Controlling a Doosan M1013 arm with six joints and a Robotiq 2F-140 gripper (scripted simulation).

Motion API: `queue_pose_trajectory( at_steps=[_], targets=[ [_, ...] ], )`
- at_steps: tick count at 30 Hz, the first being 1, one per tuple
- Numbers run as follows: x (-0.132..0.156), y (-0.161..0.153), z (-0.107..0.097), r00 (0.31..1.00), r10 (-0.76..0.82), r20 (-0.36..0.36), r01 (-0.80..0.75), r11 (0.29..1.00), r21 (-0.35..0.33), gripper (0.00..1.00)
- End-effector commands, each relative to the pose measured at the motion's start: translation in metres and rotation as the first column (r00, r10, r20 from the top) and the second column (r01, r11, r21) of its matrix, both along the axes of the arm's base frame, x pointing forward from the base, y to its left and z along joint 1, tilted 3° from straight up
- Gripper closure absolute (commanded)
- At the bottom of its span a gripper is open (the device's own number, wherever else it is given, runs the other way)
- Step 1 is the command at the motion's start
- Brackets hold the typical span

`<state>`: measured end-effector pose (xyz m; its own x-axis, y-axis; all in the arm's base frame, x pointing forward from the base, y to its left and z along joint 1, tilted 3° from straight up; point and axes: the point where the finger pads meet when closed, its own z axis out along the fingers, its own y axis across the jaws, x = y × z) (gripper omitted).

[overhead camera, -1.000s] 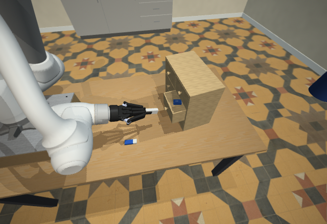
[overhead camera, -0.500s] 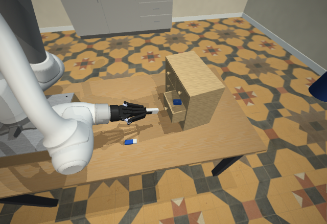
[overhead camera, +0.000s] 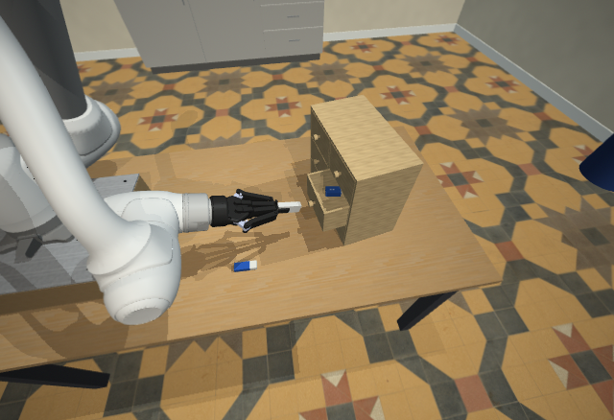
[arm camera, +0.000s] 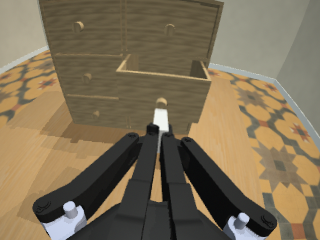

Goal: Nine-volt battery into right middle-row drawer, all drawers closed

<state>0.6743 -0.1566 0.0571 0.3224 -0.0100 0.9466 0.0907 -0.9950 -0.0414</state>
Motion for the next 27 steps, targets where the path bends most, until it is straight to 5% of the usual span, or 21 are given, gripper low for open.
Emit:
queue_pose_trajectory(
  at_steps=[1, 27],
  targets=[
    [0.003, 0.0, 0.0, 1.0, 0.0, 0.0, 0.0, 1.0, 0.0, 1.0],
    [0.04, 0.004, 0.001, 1.0, 0.0, 0.0, 0.0, 1.0, 0.0, 1.0]
  ],
)
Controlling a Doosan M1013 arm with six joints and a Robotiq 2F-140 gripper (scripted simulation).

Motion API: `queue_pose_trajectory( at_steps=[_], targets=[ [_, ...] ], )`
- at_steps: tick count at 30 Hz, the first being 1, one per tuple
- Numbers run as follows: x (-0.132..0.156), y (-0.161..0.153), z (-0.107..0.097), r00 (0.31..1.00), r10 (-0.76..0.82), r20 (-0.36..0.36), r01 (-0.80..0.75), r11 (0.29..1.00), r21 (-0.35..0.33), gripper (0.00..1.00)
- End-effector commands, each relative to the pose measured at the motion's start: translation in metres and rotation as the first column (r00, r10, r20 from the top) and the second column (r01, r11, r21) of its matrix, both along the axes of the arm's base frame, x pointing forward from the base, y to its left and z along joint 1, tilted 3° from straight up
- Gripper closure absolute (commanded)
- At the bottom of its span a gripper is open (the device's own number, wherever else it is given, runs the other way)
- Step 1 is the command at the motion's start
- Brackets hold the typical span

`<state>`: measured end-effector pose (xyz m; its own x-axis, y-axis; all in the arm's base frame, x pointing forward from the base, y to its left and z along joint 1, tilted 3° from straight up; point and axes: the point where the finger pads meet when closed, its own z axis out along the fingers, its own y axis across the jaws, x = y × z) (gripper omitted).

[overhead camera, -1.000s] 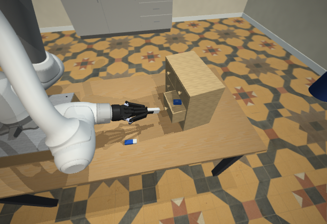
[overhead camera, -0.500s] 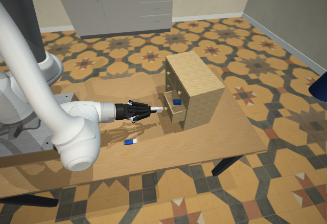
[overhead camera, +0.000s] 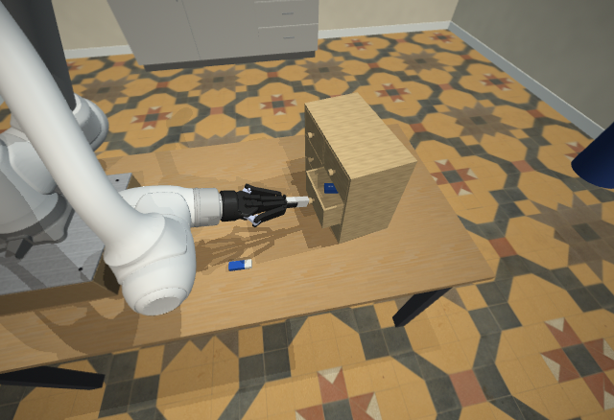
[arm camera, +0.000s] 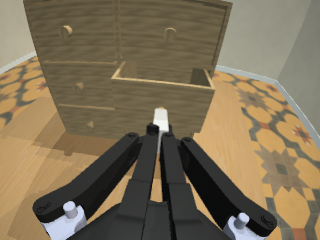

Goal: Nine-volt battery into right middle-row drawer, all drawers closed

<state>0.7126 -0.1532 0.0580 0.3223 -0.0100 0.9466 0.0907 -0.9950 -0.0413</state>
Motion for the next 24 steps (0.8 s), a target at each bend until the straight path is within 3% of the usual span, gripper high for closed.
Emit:
queue_pose_trajectory(
  at_steps=[1, 24],
  targets=[
    [0.001, 0.0, 0.0, 1.0, 0.0, 0.0, 0.0, 1.0, 0.0, 1.0],
    [0.038, 0.003, 0.001, 1.0, 0.0, 0.0, 0.0, 1.0, 0.0, 1.0]
  ],
)
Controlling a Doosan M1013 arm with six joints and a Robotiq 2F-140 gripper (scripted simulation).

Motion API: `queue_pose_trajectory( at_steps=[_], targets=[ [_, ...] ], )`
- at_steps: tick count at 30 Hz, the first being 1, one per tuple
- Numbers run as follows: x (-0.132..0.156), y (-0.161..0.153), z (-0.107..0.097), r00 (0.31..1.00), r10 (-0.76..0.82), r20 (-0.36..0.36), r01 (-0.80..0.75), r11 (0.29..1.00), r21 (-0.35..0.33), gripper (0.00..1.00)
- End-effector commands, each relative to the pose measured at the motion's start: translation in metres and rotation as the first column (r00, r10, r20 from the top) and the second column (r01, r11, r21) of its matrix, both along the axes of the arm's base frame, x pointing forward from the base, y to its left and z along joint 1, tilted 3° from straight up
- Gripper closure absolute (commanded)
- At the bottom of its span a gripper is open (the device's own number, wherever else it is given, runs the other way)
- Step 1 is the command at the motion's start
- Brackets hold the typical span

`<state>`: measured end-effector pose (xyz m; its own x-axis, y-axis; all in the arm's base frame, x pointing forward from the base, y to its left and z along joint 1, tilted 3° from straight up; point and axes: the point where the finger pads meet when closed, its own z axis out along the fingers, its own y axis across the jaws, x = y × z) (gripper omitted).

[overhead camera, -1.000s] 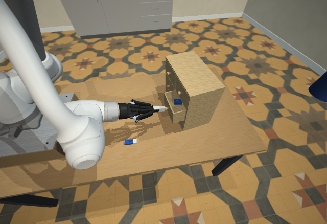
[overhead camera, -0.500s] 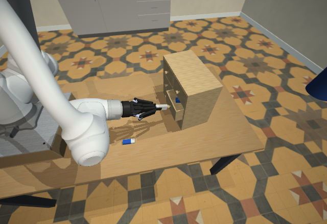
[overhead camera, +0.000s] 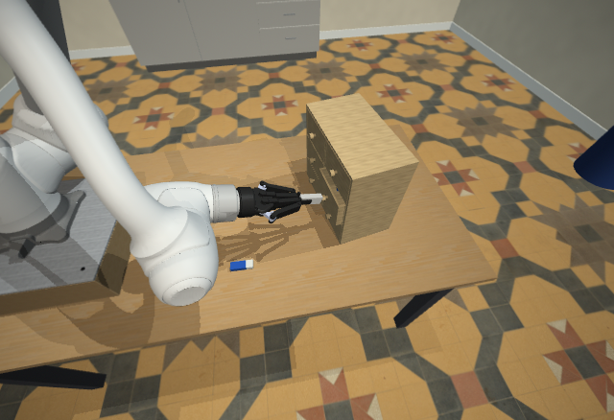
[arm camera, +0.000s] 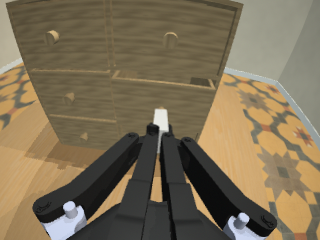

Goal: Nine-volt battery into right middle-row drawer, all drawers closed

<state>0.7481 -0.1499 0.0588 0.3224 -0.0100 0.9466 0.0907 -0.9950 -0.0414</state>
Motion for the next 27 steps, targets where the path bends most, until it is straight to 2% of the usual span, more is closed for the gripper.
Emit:
queue_pose_trajectory(
  at_steps=[1, 27],
  targets=[
    [0.003, 0.0, 0.0, 1.0, 0.0, 0.0, 0.0, 1.0, 0.0, 1.0],
    [0.017, 0.001, 0.001, 1.0, 0.0, 0.0, 0.0, 1.0, 0.0, 1.0]
  ],
)
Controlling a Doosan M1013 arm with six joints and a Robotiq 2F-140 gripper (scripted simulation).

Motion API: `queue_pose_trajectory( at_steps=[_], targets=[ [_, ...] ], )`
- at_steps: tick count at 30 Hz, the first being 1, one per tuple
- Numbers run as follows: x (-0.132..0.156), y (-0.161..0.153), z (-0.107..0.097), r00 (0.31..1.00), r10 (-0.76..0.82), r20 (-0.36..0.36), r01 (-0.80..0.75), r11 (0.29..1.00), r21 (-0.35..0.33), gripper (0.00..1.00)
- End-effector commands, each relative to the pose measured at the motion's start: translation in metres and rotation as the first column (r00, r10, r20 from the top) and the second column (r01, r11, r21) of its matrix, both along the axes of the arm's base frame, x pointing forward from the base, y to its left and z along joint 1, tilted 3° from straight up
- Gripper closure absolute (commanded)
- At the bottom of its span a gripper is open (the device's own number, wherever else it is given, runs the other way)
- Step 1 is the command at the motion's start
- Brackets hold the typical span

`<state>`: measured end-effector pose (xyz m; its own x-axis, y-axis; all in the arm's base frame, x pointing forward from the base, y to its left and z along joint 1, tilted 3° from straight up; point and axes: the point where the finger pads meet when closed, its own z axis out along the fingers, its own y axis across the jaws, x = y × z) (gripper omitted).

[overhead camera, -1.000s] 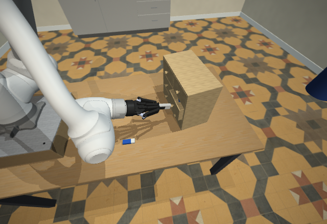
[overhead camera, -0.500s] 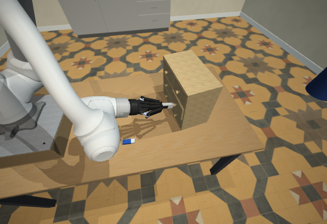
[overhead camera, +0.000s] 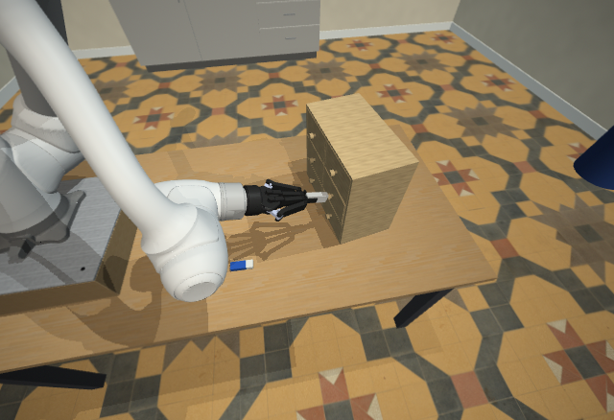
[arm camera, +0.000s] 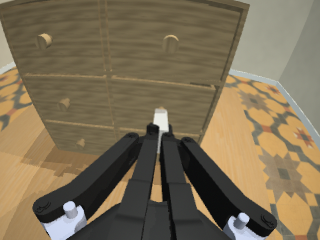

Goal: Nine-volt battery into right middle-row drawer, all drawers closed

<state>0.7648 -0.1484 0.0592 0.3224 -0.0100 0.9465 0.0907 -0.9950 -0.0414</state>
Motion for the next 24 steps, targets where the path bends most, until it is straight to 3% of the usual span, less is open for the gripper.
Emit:
queue_pose_trajectory(
  at_steps=[1, 24],
  targets=[
    [0.0001, 0.0, 0.0002, 1.0, 0.0, 0.0, 0.0, 1.0, 0.0, 1.0],
    [0.0001, 0.0, 0.0002, 1.0, 0.0, 0.0, 0.0, 1.0, 0.0, 1.0]
  ],
)
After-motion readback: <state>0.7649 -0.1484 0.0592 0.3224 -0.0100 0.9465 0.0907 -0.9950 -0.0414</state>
